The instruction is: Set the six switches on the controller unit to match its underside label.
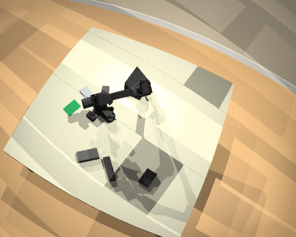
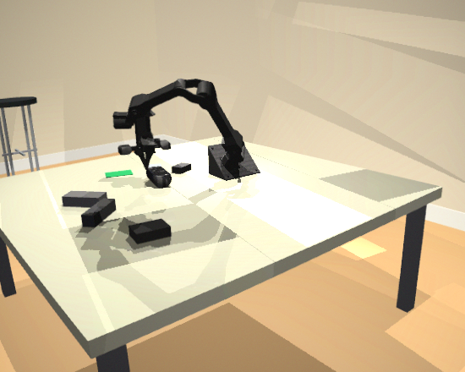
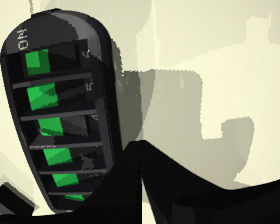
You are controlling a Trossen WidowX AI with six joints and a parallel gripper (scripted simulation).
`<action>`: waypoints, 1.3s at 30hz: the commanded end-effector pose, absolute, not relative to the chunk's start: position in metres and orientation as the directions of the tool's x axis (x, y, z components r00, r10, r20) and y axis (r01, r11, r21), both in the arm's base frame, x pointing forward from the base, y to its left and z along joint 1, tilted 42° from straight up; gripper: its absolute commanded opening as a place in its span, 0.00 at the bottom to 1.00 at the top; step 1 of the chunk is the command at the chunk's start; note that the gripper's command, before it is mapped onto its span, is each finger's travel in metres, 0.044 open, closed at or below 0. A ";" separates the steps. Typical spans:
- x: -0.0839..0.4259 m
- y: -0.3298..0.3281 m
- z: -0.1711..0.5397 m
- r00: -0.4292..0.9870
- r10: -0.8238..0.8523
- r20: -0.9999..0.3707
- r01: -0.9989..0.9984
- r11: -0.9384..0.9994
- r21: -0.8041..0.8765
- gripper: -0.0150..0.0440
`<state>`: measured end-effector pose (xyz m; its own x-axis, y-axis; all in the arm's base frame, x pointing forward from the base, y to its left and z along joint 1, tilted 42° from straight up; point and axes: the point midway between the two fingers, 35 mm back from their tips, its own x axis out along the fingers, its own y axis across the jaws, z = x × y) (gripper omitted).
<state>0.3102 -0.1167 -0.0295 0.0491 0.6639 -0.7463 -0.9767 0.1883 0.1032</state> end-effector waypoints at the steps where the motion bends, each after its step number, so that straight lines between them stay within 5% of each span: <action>1: 0.310 -0.117 -0.030 0.050 0.663 -0.747 -0.977 0.188 0.101 0.25; 3: 0.310 -0.117 -0.030 0.049 0.664 -0.746 -0.977 0.188 0.103 0.25; 16: 0.308 -0.150 0.008 0.048 0.663 -0.747 -0.977 0.188 0.104 0.83; 29: 0.308 -0.150 0.008 0.048 0.663 -0.747 -0.977 0.188 0.104 0.25; 39: 0.308 -0.150 0.008 0.048 0.663 -0.747 -0.977 0.188 0.104 0.25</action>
